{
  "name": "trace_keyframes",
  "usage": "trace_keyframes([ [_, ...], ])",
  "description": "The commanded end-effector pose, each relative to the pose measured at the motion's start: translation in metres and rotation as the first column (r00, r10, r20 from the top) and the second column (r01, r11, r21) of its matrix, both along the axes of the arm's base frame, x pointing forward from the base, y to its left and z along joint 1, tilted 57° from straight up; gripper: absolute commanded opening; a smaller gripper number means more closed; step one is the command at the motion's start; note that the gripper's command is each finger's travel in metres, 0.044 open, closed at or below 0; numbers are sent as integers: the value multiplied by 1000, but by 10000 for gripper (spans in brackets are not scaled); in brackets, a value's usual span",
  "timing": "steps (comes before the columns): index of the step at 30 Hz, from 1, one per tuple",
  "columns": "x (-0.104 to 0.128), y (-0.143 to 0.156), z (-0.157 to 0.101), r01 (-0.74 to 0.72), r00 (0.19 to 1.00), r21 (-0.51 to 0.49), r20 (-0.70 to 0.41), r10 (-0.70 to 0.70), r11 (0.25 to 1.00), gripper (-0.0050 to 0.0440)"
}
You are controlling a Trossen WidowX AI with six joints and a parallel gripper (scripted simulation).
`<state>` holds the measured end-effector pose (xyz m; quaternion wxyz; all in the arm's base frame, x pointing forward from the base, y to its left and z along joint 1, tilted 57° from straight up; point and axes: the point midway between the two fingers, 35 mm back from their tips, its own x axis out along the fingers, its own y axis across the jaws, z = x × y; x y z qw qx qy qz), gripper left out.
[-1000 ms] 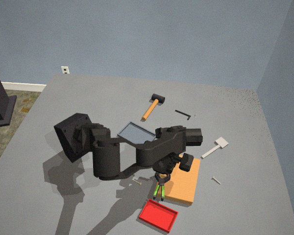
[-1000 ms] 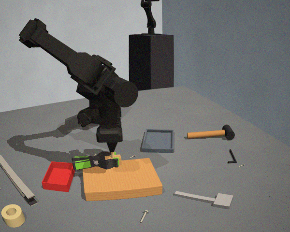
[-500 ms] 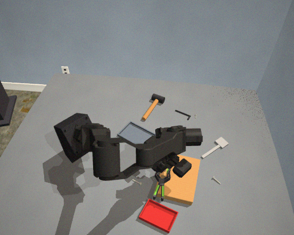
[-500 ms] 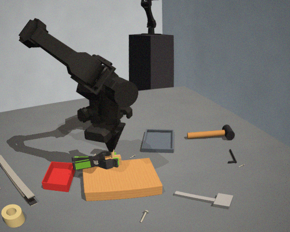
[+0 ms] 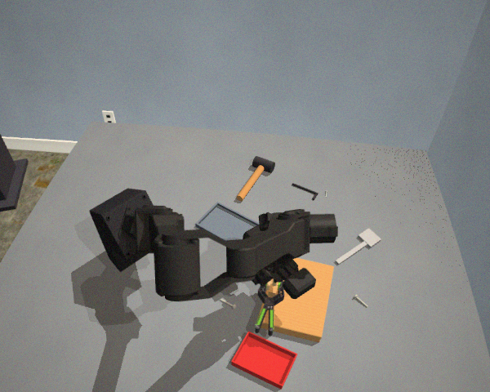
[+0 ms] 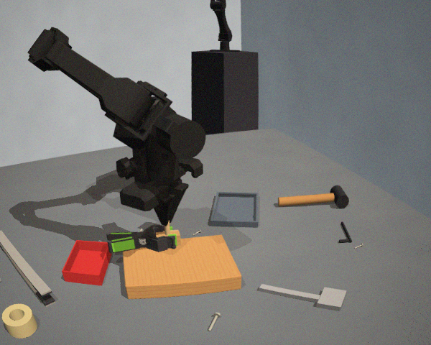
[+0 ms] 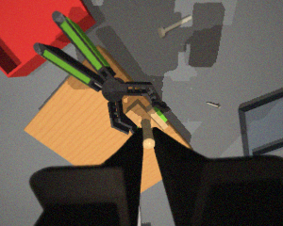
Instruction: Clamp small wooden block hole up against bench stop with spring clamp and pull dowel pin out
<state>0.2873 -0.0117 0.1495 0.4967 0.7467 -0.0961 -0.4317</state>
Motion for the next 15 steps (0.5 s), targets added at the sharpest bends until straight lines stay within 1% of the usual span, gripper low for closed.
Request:
trace_keyframes([
  [1,0,1,2,-1,1000,-1,4,1,1000,0],
  [10,0,1,2,-58,997,-62,-55,55,996,0],
  [15,0,1,2,-66,996,-70,-64,62,995,0],
])
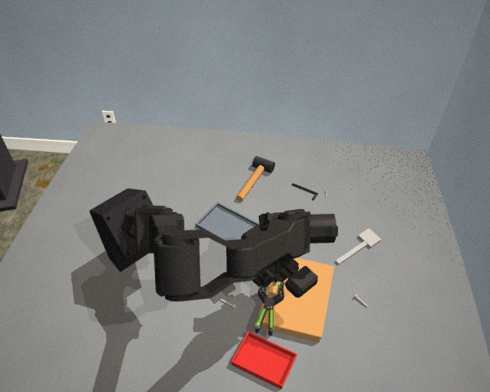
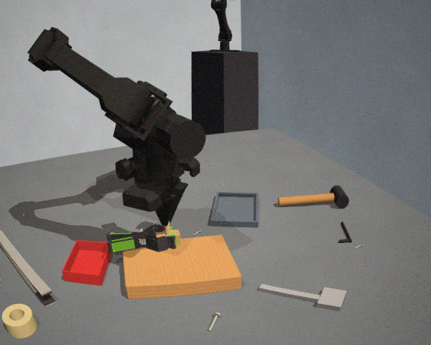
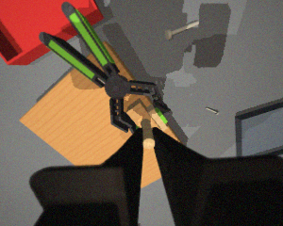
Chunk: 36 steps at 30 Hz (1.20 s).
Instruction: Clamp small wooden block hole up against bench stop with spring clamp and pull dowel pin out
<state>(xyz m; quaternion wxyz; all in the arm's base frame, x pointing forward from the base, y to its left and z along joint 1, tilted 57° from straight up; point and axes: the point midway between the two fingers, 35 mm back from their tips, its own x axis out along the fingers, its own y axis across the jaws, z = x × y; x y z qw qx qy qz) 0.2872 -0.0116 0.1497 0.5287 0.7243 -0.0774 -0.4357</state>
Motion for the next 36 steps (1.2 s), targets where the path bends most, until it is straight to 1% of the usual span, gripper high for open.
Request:
trace_keyframes([
  [1,0,1,2,-28,999,-30,-24,27,999,0],
  [7,-1,1,2,-135,984,-132,-135,117,982,0],
  [12,-1,1,2,-233,954,-208,-236,182,950,0],
  [14,-1,1,2,-233,954,-208,-236,182,950,0],
  [19,-1,1,2,-340,908,-275,-346,237,900,0],
  [26,-1,1,2,-487,820,-340,-497,286,804,0],
  [29,-1,2,2,-513,801,-349,-523,292,784,0],
  [36,-2,2,3,-538,782,-355,-548,296,765,0],
])
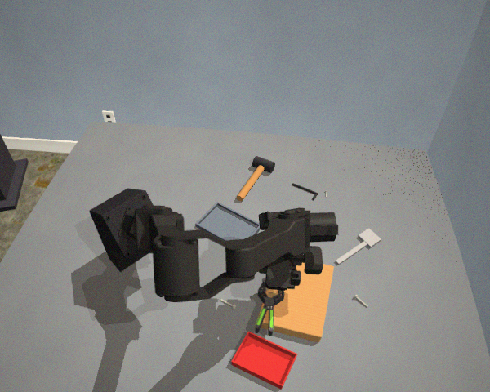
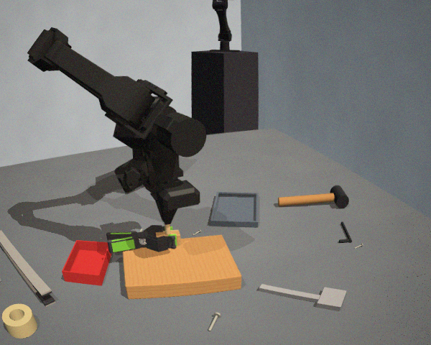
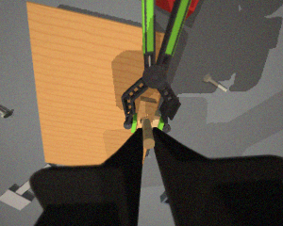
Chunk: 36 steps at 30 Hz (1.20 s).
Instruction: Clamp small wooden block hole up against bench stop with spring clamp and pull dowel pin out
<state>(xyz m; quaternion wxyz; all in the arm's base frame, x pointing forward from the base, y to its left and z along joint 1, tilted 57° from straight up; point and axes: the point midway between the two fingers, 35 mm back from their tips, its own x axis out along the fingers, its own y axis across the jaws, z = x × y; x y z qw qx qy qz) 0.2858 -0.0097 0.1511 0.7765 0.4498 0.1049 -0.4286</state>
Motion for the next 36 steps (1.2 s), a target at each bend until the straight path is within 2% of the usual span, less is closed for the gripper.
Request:
trace_keyframes([
  [1,-1,1,2,-18,1000,-22,-16,17,1000,0],
  [36,-3,3,4,-19,1000,-23,-18,19,1000,0],
])
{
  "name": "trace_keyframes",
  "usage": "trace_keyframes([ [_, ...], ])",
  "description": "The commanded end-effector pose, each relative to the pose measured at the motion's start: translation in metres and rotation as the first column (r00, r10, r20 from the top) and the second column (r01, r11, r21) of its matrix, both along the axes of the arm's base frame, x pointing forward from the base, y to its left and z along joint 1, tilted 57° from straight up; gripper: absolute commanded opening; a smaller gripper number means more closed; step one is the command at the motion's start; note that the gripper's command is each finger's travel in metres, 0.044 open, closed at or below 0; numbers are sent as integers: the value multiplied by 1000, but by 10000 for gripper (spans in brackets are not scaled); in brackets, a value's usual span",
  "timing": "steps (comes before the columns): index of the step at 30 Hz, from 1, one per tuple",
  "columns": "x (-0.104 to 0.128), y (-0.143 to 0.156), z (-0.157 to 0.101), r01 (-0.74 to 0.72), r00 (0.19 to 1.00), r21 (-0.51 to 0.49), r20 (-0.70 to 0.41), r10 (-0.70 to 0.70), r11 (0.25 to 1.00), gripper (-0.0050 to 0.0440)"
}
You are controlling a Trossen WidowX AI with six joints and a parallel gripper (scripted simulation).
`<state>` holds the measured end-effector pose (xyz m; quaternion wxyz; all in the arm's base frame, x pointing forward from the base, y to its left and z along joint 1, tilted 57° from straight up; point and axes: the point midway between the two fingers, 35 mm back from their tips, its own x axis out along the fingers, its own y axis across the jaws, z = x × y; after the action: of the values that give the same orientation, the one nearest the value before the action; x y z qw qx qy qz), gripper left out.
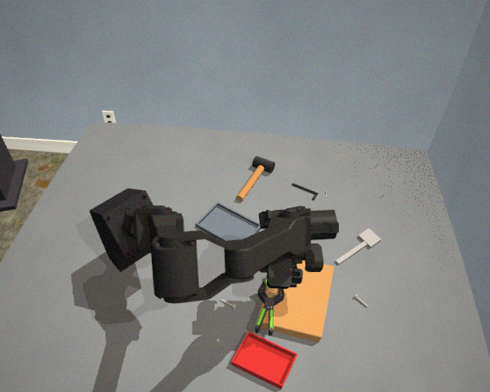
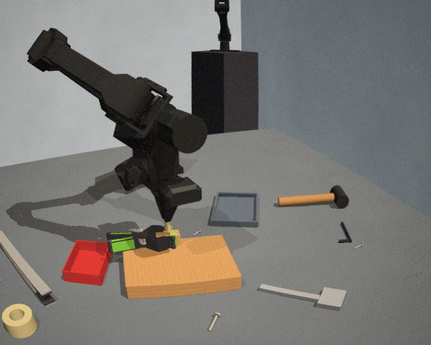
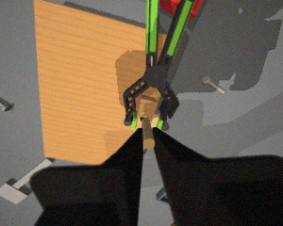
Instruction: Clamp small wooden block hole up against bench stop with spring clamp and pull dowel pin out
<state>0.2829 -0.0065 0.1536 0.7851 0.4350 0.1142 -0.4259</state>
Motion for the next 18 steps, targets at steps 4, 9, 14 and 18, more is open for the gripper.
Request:
trace_keyframes([
  [4,-1,0,2,4,1000,-1,5,-4,1000,0],
  [9,-1,1,2,4,1000,-1,5,-4,1000,0],
  [14,-1,1,2,4,1000,-1,5,-4,1000,0],
  [18,-2,1,3,4,1000,-1,5,-4,1000,0],
])
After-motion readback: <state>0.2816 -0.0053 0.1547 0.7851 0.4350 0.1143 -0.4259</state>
